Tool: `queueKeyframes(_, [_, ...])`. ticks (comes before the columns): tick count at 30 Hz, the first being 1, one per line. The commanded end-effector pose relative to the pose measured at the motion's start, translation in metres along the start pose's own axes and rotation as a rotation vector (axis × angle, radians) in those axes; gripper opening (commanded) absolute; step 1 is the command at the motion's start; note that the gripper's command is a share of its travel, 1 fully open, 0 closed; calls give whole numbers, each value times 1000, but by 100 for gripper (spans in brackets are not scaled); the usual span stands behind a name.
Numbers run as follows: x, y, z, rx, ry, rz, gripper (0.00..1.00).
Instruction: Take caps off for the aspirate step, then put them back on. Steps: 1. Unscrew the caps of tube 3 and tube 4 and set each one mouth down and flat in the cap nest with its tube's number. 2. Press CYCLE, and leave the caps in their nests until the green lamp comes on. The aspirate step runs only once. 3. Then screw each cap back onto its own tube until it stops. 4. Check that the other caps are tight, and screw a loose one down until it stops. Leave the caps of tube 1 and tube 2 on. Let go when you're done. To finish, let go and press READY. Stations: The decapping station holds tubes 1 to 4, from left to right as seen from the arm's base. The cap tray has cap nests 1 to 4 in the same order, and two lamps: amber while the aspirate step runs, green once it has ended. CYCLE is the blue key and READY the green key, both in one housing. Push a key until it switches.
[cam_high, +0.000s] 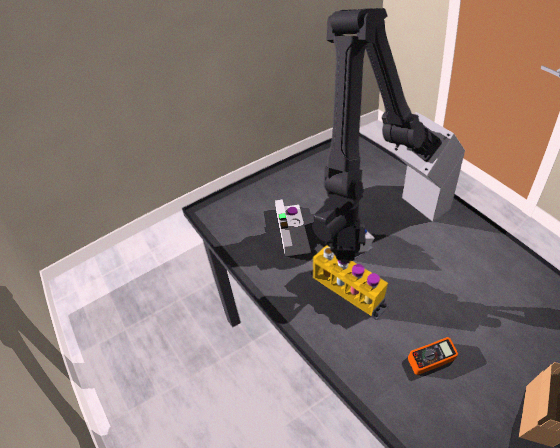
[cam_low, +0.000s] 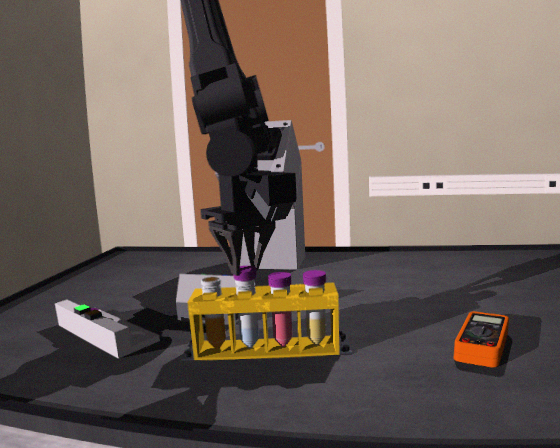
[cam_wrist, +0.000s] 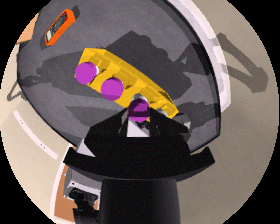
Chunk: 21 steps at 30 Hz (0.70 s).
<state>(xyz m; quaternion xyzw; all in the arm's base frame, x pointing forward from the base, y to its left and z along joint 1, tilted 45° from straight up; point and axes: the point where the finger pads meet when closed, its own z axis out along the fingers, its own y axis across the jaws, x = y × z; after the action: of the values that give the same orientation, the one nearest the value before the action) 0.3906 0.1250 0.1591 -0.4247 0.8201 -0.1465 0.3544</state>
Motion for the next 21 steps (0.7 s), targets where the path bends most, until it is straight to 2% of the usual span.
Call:
queueKeyframes(1, [-10, -17, -8, 31, -30, 13, 0])
queueKeyframes(21, [-12, -18, -7, 28, -26, 9, 0])
